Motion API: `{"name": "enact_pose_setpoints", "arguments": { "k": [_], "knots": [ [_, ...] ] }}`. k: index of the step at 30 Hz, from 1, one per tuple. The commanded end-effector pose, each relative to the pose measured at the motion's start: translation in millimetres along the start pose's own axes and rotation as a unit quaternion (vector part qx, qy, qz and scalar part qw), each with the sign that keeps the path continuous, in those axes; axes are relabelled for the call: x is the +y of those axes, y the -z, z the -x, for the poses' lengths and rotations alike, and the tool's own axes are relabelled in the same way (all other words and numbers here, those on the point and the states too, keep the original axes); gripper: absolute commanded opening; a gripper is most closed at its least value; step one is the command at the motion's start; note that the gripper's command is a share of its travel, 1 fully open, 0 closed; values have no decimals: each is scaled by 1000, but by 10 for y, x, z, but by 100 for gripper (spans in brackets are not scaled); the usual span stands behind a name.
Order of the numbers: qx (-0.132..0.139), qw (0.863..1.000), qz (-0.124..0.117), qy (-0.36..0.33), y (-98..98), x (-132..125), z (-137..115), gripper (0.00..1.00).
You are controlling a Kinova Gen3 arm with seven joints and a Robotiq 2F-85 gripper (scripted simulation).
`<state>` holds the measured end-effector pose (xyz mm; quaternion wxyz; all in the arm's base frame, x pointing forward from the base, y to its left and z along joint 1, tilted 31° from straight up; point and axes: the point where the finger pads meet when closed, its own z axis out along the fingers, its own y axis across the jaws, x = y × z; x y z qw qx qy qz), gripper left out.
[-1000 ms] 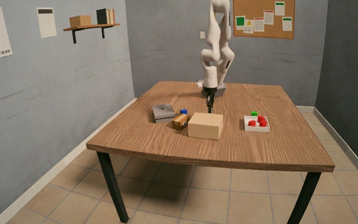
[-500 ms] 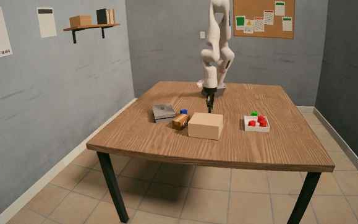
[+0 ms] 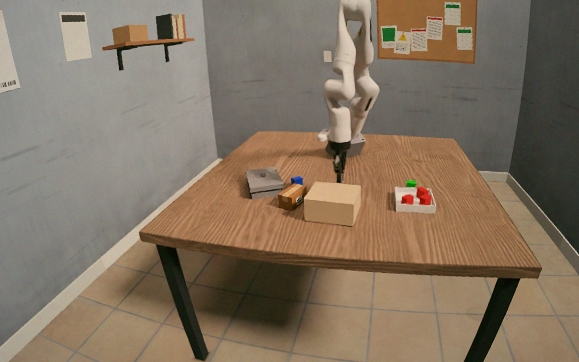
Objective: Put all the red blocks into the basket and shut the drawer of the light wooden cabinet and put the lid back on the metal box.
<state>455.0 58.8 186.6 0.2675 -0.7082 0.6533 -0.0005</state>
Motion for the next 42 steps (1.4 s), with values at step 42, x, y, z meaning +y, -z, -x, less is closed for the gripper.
{"name": "enact_pose_setpoints", "arguments": {
  "k": [42],
  "knots": [
    [2, 1000, -2, 1, -35, -37, -44, 30]
  ]
}}
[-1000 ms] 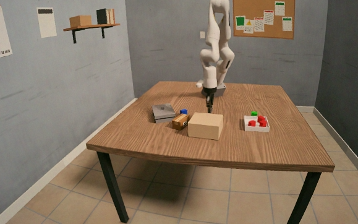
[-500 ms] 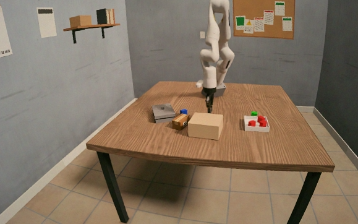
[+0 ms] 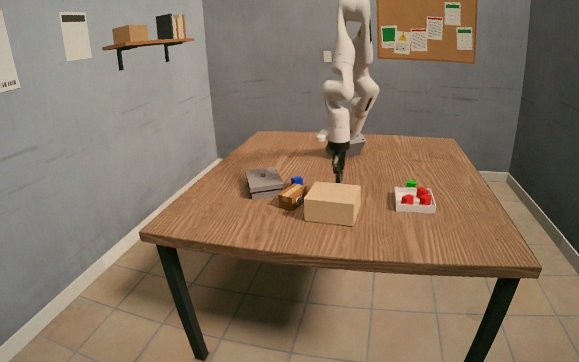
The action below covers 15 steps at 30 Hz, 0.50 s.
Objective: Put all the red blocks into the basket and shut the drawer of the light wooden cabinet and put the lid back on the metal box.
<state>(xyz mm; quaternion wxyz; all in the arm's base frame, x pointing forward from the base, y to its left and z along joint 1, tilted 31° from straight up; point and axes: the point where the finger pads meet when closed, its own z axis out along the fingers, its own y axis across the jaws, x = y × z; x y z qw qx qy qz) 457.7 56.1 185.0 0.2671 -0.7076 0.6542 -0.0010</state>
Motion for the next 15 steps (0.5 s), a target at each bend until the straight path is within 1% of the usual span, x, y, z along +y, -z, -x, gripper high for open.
{"name": "enact_pose_setpoints", "arguments": {
  "k": [1, 15],
  "knots": [
    [1, 1000, -1, 2, -28, -16, -10, 30],
    [1, 1000, -1, 2, -123, -14, -11, 30]
  ]
}}
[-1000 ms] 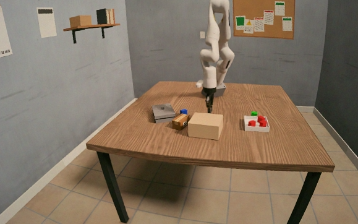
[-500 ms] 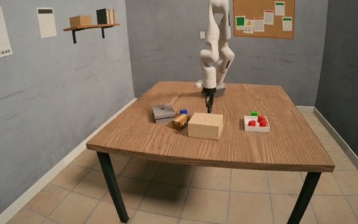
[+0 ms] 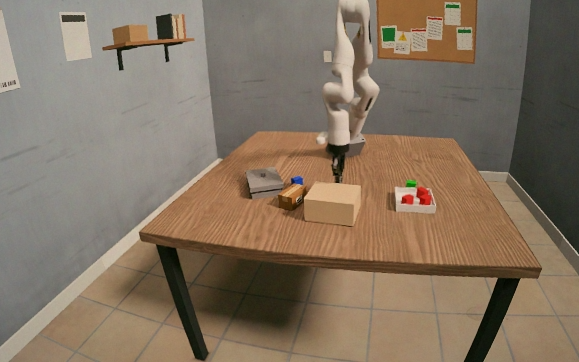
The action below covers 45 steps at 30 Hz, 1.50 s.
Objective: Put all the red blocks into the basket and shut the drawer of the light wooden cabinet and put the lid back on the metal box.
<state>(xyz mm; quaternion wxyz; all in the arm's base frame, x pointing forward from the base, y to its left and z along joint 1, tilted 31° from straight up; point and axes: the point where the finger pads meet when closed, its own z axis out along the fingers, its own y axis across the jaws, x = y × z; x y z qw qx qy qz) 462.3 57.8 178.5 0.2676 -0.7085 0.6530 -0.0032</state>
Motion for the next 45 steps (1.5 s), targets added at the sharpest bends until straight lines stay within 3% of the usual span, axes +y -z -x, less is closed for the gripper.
{"name": "enact_pose_setpoints", "arguments": {
  "k": [1, 22, 45],
  "knots": [
    [0, 1000, 1, 0, -53, 4, 3, 30],
    [0, 1000, 1, 0, -186, 4, 2, 30],
    [0, 1000, 1, 0, -200, 4, 2, 30]
  ]
}}
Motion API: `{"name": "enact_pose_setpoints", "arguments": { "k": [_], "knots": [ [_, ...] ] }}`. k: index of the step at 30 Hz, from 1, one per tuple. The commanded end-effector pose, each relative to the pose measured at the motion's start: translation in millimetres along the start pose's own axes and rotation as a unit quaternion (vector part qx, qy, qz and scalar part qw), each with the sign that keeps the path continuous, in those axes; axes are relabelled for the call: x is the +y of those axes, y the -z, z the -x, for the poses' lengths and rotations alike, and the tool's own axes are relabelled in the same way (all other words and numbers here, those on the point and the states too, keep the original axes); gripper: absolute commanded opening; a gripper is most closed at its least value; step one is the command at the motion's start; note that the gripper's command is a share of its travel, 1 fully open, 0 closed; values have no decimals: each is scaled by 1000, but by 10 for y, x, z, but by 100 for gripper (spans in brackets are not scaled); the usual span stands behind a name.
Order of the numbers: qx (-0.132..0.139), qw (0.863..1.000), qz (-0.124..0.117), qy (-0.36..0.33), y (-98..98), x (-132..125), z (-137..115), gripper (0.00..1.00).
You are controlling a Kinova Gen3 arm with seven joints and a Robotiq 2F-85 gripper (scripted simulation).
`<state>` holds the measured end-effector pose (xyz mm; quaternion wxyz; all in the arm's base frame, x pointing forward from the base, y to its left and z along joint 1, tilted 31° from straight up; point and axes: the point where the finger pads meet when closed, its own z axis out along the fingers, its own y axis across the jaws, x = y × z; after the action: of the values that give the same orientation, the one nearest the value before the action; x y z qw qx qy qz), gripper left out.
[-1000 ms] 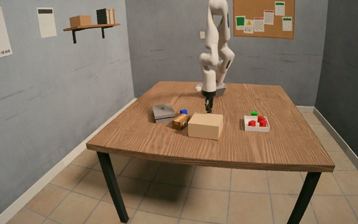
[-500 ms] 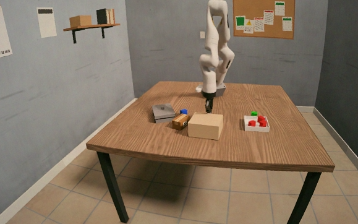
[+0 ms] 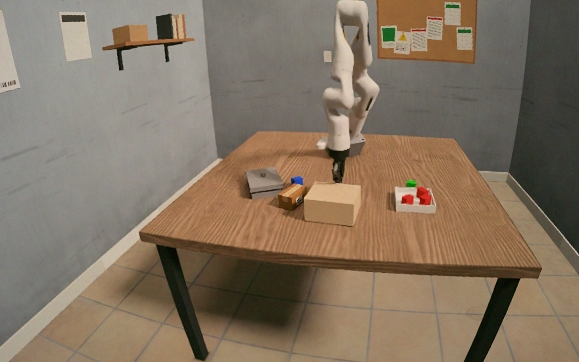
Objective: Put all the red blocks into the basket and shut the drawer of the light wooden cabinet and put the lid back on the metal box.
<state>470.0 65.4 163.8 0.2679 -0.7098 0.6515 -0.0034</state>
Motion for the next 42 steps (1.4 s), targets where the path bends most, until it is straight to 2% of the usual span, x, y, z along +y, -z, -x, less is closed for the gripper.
{"name": "enact_pose_setpoints", "arguments": {
  "k": [1, 26, 27, 42],
  "knots": [
    [1, 1000, 1, -2, -18, 18, -7, 30],
    [1, 1000, 1, -2, -18, 18, -7, 30],
    [1, 1000, 1, -2, -18, 18, -7, 10],
    [1, 1000, 1, -2, -18, 17, -7, 10]
  ]
}}
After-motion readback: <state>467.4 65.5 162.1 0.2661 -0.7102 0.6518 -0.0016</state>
